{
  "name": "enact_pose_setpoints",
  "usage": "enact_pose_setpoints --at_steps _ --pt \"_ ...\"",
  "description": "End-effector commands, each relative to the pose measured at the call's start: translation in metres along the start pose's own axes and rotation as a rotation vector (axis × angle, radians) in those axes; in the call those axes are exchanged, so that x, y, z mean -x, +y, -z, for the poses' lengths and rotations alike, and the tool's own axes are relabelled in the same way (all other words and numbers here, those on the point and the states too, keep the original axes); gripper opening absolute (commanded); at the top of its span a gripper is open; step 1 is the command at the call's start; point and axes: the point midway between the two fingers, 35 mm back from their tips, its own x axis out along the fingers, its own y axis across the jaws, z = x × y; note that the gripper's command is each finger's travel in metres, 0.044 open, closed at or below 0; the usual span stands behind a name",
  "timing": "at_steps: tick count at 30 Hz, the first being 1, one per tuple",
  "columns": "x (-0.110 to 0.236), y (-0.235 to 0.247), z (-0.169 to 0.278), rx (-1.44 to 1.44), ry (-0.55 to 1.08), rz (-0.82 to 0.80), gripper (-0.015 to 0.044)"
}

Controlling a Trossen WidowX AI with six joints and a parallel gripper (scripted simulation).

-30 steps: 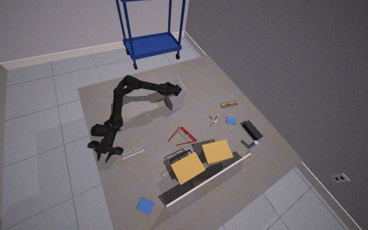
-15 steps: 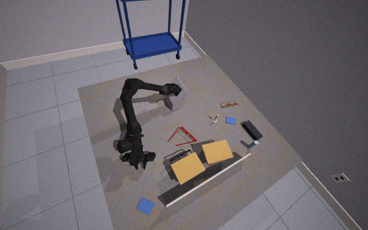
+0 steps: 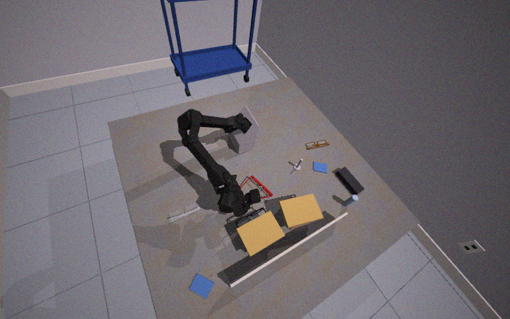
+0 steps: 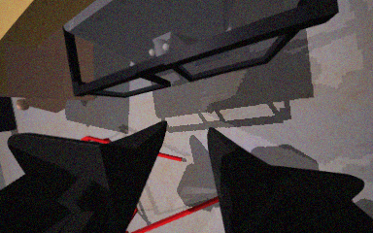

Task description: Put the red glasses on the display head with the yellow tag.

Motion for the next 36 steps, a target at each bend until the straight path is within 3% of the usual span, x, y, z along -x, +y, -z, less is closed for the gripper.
enact_pose_setpoints --at_steps 1,11,19,22,36 --pt "0.005 0.049 0.040 0.121 0.150 0.023 0.0200" --pt "0.043 0.107 0.123 0.631 0.366 0.241 0.0200" --pt "0.044 0.107 0.124 0.642 0.368 0.246 0.0200" --pt "0.044 0.107 0.124 0.642 0.368 0.246 0.0121" --pt "0.040 0.107 0.125 0.642 0.368 0.246 0.0120"
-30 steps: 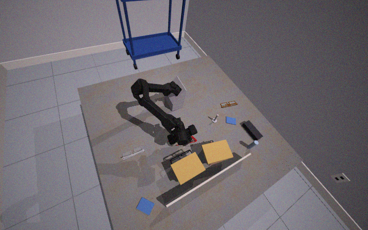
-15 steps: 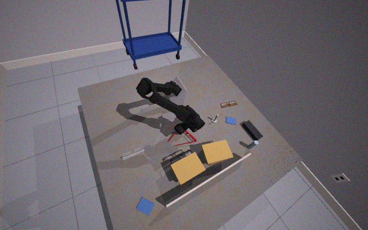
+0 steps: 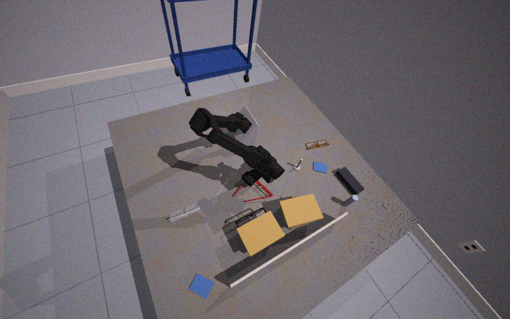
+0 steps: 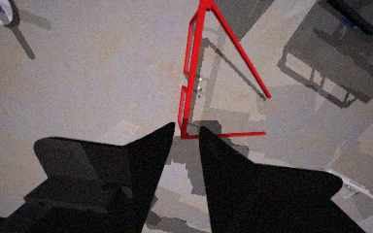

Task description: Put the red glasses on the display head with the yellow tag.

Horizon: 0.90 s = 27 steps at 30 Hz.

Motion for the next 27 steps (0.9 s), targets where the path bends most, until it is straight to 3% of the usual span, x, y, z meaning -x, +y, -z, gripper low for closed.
enact_pose_setpoints --at_steps 1,27 --pt "-0.004 0.000 0.000 0.001 0.001 0.003 0.0120" --pt "-0.047 0.004 0.000 0.002 0.001 0.003 0.0120"
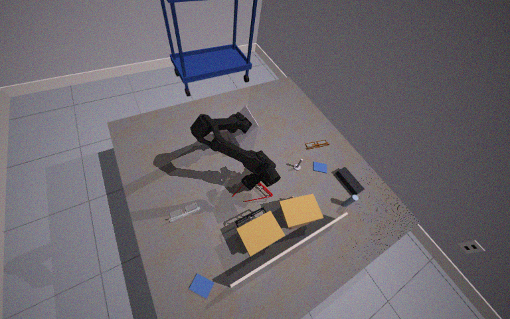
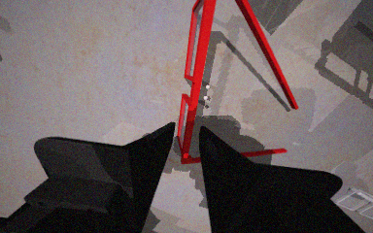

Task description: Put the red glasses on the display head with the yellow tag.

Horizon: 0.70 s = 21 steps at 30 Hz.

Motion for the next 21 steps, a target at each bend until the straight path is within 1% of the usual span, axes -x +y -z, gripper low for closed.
enact_pose_setpoints --at_steps 1,8,19,20,21 --pt "-0.008 0.001 0.002 0.008 0.005 0.004 0.0120" --pt "-0.018 0.002 0.004 0.008 0.006 0.006 0.0120" --pt "-0.018 -0.004 0.004 0.008 0.006 0.006 0.0120" --pt "-0.018 0.000 0.004 0.006 0.006 0.002 0.0094" --pt "-0.018 0.000 0.004 0.006 0.006 0.002 0.0087"
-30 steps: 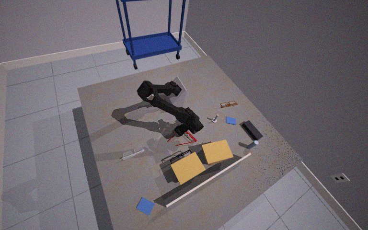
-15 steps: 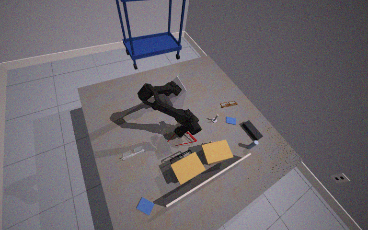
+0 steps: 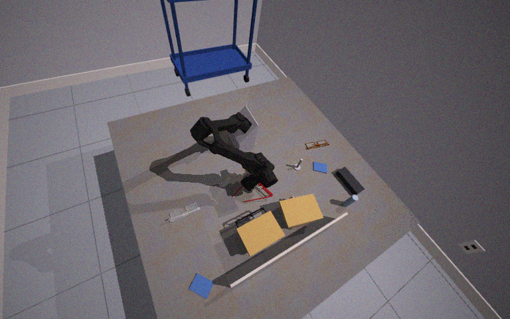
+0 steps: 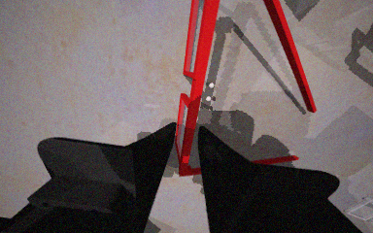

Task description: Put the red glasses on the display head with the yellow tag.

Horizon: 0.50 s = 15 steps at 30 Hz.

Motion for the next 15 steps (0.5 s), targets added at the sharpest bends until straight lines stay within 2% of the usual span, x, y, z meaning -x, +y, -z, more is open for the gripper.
enact_pose_setpoints --at_steps 1,15 --pt "0.0001 0.0004 -0.0001 0.000 0.000 0.000 0.0080" --pt "0.0001 0.0004 -0.0001 0.000 0.000 0.000 0.0000"
